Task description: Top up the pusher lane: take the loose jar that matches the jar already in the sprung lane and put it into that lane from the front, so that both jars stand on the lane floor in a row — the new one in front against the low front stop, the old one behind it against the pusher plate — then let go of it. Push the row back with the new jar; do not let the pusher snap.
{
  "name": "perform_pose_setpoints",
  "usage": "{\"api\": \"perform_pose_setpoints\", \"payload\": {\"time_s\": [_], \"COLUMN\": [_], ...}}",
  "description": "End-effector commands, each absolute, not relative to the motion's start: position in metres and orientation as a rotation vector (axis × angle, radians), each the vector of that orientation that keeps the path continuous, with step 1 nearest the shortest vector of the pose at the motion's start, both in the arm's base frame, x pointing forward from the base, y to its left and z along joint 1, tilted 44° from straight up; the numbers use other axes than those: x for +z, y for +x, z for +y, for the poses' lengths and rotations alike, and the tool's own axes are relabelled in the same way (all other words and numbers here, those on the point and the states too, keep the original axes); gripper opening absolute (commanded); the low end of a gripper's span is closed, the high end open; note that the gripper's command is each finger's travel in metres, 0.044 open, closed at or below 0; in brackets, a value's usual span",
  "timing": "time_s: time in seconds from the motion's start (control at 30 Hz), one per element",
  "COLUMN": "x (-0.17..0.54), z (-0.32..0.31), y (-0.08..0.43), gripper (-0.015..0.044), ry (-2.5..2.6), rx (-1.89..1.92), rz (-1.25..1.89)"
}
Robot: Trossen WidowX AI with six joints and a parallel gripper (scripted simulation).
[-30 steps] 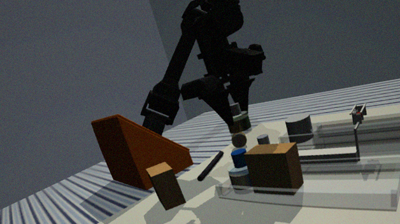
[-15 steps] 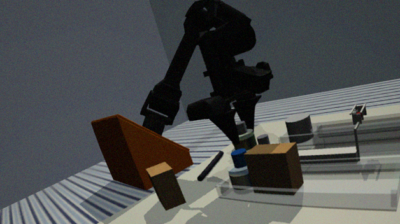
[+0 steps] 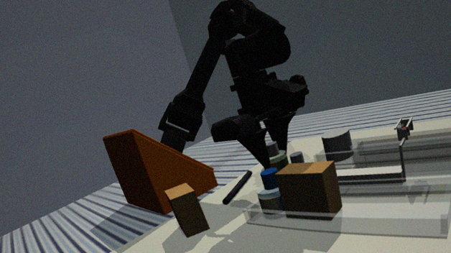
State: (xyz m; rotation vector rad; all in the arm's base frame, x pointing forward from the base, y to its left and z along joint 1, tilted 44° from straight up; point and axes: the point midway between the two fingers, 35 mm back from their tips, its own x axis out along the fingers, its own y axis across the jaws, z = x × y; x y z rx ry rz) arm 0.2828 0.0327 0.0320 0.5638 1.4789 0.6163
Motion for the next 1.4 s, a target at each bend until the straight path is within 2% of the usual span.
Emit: {"api": "perform_pose_setpoints", "payload": {"time_s": [0.0,1.37], "x": [0.032,0.033], "z": [0.033,0.033], "y": [0.286,0.302], "gripper": [0.0000,0.0000], "ry": [0.569,0.568], "rx": [0.615,0.615], "rz": [1.476,1.475]}}
